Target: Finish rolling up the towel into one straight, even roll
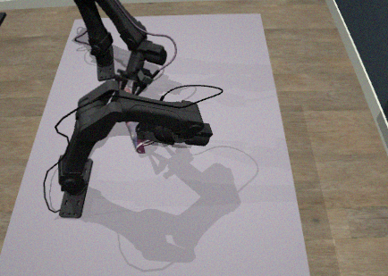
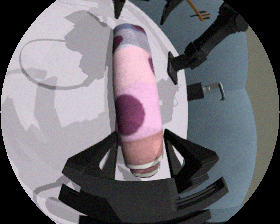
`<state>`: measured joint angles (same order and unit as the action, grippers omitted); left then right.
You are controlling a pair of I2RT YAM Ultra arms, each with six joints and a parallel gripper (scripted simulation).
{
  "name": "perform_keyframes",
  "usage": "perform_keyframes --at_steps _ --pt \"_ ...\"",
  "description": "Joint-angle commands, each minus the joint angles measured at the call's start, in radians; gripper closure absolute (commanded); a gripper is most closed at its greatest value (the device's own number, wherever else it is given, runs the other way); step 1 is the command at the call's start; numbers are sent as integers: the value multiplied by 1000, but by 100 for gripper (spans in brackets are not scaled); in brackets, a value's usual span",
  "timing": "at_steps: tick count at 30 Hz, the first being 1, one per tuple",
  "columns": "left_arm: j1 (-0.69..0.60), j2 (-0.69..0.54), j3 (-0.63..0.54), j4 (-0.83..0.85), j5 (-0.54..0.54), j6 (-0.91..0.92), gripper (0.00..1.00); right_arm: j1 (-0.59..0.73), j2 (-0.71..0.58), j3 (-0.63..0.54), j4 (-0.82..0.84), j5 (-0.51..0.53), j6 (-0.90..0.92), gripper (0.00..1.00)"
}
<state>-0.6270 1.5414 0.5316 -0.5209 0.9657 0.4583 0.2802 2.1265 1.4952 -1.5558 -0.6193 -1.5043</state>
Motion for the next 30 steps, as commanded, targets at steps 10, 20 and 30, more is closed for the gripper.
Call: perform_keyframes --at_steps 10,20,30 --pt "26 -40 49 -74 26 45 15 -9 -24 20 -15 -3 3 15" --pt "180 -58 135 -359 18 274 15 -9 -24 20 -15 -3 3 15" --pt "291 -24 235 -605 -18 495 15 -11 -32 15 -15 1 0 15"
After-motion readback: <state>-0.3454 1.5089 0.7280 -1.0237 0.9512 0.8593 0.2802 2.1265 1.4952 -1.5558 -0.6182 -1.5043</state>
